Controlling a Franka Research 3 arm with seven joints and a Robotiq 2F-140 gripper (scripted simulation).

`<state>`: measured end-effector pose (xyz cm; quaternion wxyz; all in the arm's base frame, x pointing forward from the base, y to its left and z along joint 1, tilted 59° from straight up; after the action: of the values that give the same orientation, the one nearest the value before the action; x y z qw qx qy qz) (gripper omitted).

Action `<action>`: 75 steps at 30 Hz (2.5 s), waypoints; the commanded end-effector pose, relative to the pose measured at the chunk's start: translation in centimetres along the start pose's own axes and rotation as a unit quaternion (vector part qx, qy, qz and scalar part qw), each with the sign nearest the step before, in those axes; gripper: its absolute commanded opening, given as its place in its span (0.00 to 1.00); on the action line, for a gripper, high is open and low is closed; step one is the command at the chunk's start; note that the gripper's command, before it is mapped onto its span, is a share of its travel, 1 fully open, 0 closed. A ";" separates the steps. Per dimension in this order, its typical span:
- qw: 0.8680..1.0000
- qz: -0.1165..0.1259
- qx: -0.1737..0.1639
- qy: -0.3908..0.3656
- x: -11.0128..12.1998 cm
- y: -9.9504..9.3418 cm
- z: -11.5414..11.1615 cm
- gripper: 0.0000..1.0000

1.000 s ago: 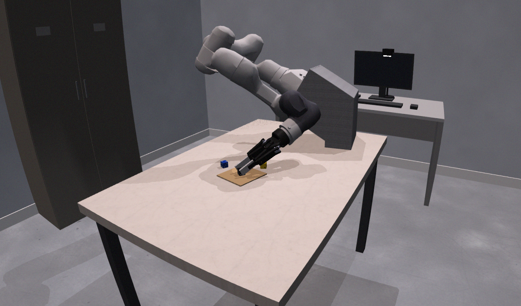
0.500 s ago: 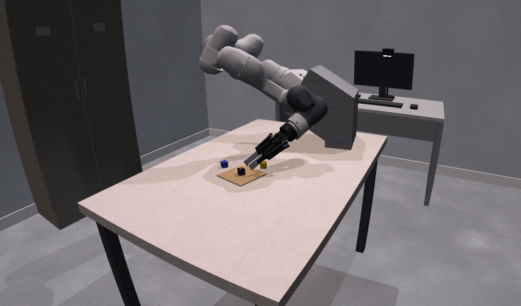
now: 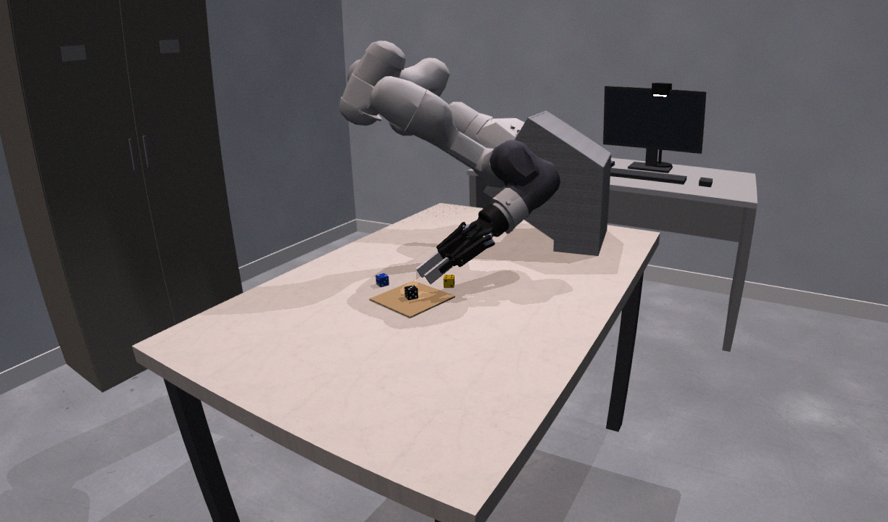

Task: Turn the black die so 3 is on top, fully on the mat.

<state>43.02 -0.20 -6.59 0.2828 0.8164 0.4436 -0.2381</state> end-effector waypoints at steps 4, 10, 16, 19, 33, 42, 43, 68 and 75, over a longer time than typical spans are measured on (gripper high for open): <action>1.000 0.001 -0.003 0.001 0.1 -1.3 -2.5 0.25; 1.000 0.001 -0.003 0.001 0.1 -2.3 -4.4 0.25; 1.000 0.001 -0.003 0.001 0.1 -2.5 -4.7 0.25; 1.000 0.001 0.000 0.001 0.1 -2.5 -4.8 0.25; 0.978 0.000 0.207 0.004 0.2 -0.3 -10.2 0.25; 0.950 0.001 0.312 0.005 0.3 1.3 -12.9 0.25; 0.949 0.001 0.316 0.005 0.3 1.4 -13.0 0.25; 0.859 0.003 0.513 0.006 0.3 5.1 -17.5 1.00; 0.859 0.003 0.513 0.006 0.3 5.1 -17.5 1.00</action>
<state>50.01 9.48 7.28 -0.1802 0.8578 0.2560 -0.4076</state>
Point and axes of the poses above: the point where the finger pads meet when closed, its own y axis out along the fingers, its own x axis across the jaws, z = x × y, the point moved 7 cm from there along -y, back along the fingers, and after that the axes turned 1 degree about y, right-handed, at the moved point
